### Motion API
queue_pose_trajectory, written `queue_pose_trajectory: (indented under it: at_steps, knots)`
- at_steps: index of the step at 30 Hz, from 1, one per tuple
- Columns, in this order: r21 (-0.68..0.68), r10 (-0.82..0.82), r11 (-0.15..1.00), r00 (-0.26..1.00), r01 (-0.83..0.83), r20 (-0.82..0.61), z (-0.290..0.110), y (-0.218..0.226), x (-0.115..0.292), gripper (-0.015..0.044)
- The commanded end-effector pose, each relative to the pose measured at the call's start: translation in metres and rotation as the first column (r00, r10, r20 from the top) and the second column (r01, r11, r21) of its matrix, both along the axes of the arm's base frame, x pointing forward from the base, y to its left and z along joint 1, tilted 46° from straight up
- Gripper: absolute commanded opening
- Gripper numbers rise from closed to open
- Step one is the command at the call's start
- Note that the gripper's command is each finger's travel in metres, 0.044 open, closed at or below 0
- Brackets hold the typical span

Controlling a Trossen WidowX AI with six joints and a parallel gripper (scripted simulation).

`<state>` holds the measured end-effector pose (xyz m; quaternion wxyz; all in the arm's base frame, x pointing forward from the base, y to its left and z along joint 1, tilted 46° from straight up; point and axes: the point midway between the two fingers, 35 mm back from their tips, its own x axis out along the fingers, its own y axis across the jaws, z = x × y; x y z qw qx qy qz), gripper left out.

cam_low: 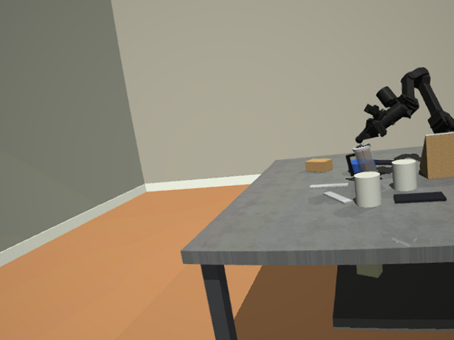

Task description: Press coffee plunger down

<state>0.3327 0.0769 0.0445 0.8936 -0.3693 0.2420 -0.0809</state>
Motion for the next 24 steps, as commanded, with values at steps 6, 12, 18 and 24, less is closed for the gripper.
queue_pose_trajectory:
  at_steps: [6, 12, 18, 24]
  knots:
    - [-0.001, 0.0, 1.0, 1.0, 0.0, -0.002, 0.0, 0.0, 0.0, 0.0251]
    - [-0.001, 0.0, 1.0, 1.0, 0.0, -0.002, 0.0, 0.0, 0.0, 0.0409]
    - [0.0, -0.002, 1.0, 1.0, 0.002, -0.005, 0.003, 0.004, -0.001, 0.044]
    - [-0.001, -0.012, 1.0, 1.0, 0.012, -0.018, 0.039, 0.036, -0.017, 0.044]
